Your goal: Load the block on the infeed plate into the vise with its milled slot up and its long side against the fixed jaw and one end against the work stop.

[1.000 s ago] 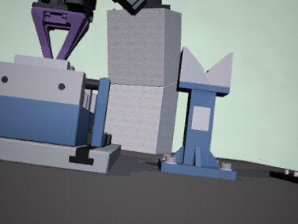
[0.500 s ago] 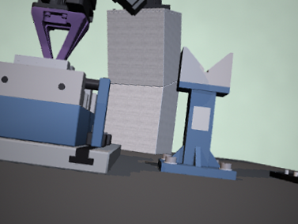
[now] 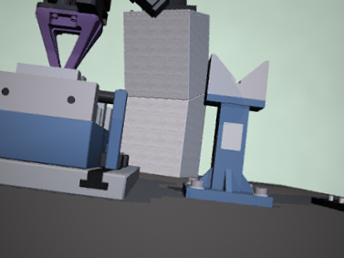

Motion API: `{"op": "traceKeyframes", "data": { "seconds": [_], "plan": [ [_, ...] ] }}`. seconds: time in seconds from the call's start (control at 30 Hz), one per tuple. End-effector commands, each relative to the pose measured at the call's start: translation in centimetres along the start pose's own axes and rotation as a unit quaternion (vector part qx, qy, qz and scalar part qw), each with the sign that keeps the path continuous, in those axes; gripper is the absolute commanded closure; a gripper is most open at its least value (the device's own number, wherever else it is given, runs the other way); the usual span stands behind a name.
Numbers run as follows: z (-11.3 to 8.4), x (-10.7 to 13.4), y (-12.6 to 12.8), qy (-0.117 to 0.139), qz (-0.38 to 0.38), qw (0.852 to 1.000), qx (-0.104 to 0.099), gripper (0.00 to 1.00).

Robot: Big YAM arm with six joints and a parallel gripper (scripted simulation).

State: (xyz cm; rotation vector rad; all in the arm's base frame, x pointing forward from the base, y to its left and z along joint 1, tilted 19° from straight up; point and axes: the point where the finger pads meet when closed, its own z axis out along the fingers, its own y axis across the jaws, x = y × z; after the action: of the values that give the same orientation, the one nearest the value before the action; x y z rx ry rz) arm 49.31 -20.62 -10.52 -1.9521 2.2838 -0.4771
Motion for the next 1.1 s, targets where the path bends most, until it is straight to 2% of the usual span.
{"op": "traceKeyframes", "data": {
  "seconds": [0.0,0.3,1.07],
  "plan": [
    [0.1,0.68,-0.79,0.001,0.0,1.0,0.007,1.0],
    [0.13,0.45,-0.69,0.0,0.0,1.0,0.001,1.0],
    [-0.02,-0.1,-1.59,-0.001,-0.001,1.0,0.003,1.0]
  ]
}}
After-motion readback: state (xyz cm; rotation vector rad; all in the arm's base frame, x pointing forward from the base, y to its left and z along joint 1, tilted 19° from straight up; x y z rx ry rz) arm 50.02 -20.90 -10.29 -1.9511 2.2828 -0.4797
